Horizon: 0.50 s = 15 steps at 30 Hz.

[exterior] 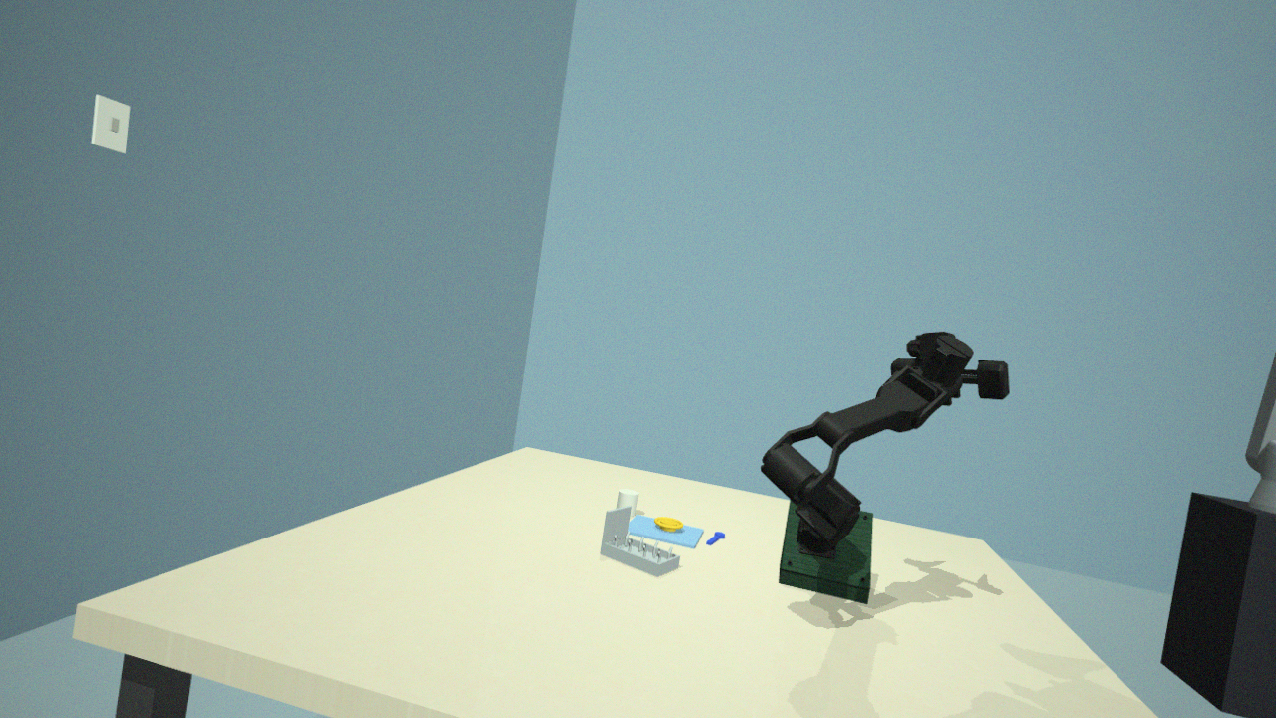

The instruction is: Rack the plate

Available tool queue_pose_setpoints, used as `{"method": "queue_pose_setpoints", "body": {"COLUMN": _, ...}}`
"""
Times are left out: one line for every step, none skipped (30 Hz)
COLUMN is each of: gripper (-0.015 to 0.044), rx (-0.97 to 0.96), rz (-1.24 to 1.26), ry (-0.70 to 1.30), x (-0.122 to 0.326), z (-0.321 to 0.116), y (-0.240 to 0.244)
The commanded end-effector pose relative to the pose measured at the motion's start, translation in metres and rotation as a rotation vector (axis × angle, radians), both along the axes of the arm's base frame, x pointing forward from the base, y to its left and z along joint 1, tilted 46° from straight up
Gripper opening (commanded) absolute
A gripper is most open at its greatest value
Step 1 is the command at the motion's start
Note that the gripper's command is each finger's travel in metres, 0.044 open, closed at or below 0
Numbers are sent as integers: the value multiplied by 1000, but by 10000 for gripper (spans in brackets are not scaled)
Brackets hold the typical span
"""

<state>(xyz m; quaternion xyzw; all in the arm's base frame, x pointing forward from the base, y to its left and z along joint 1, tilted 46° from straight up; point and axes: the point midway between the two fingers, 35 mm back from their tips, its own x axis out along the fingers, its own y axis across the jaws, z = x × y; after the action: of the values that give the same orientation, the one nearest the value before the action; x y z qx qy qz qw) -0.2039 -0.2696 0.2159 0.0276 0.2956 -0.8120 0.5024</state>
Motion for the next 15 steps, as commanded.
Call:
{"method": "queue_pose_setpoints", "body": {"gripper": 400, "rx": 55, "rz": 85, "ry": -32, "x": 15, "z": -8, "y": -18}}
{"method": "queue_pose_setpoints", "body": {"gripper": 400, "rx": 74, "rz": 111, "ry": -44, "x": 20, "z": -12, "y": -24}}
{"method": "queue_pose_setpoints", "body": {"gripper": 400, "rx": 92, "rz": 138, "ry": -55, "x": 26, "z": -16, "y": -29}}
{"method": "queue_pose_setpoints", "body": {"gripper": 400, "rx": 111, "rz": 164, "ry": -66, "x": 32, "z": -19, "y": -34}}
{"method": "queue_pose_setpoints", "body": {"gripper": 400, "rx": 130, "rz": 191, "ry": -77, "x": 38, "z": -23, "y": -39}}
{"method": "queue_pose_setpoints", "body": {"gripper": 400, "rx": 149, "rz": 217, "ry": -87, "x": 44, "z": -27, "y": -43}}
{"method": "queue_pose_setpoints", "body": {"gripper": 400, "rx": 168, "rz": 244, "ry": -97, "x": 50, "z": -31, "y": -48}}
{"method": "queue_pose_setpoints", "body": {"gripper": 400, "rx": 185, "rz": 267, "ry": -101, "x": 56, "z": -33, "y": -51}}
{"method": "queue_pose_setpoints", "body": {"gripper": 400, "rx": 199, "rz": 288, "ry": -105, "x": 62, "z": -36, "y": -54}}
{"method": "queue_pose_setpoints", "body": {"gripper": 400, "rx": 214, "rz": 308, "ry": -108, "x": 68, "z": -38, "y": -57}}
{"method": "queue_pose_setpoints", "body": {"gripper": 400, "rx": 229, "rz": 329, "ry": -110, "x": 74, "z": -41, "y": -60}}
{"method": "queue_pose_setpoints", "body": {"gripper": 400, "rx": 244, "rz": 350, "ry": -113, "x": 80, "z": -43, "y": -62}}
{"method": "queue_pose_setpoints", "body": {"gripper": 400, "rx": 259, "rz": 371, "ry": -115, "x": 86, "z": -46, "y": -65}}
{"method": "queue_pose_setpoints", "body": {"gripper": 400, "rx": 274, "rz": 391, "ry": -118, "x": 92, "z": -48, "y": -67}}
{"method": "queue_pose_setpoints", "body": {"gripper": 400, "rx": 289, "rz": 412, "ry": -120, "x": 98, "z": -50, "y": -69}}
